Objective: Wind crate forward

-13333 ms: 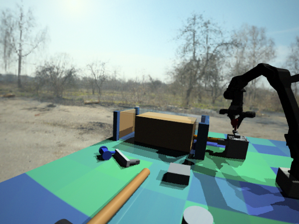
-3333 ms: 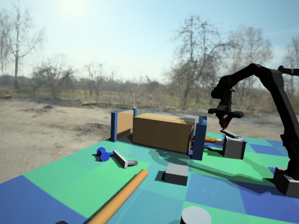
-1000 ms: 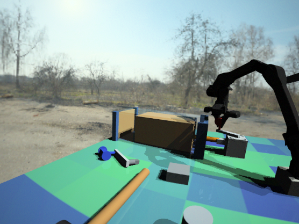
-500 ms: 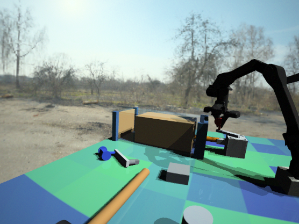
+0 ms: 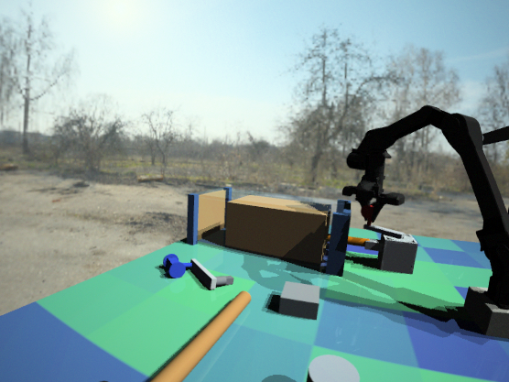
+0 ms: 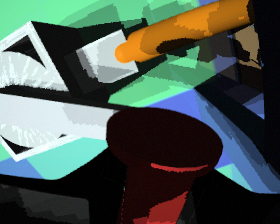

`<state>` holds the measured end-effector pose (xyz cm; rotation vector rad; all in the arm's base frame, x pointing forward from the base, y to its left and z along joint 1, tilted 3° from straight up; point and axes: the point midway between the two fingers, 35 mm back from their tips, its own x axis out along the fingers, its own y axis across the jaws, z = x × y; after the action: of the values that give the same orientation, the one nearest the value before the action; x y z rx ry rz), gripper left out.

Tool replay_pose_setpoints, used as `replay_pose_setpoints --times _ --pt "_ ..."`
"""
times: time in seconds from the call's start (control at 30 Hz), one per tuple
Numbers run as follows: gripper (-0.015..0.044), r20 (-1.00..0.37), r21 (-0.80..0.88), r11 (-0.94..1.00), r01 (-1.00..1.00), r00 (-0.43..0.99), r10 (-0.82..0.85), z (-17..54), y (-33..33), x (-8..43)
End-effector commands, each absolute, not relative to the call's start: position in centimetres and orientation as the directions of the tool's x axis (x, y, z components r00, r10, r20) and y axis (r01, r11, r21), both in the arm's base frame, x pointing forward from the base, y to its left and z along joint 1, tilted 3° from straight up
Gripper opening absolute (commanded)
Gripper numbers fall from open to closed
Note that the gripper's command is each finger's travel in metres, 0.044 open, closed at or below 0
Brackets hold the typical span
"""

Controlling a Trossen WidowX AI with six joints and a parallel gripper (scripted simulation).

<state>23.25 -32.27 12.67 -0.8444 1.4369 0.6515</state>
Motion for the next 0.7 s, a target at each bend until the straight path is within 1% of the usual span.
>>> replay_pose_setpoints --times 0.0,0.67 --pt "0.0 -0.997 -0.083 0.533 -0.842 0.071 -0.043 12.55 -29.73 24.65" --pt "0.0 -0.997 -0.083 0.533 -0.842 0.072 -0.043 12.54 -29.42 24.74"
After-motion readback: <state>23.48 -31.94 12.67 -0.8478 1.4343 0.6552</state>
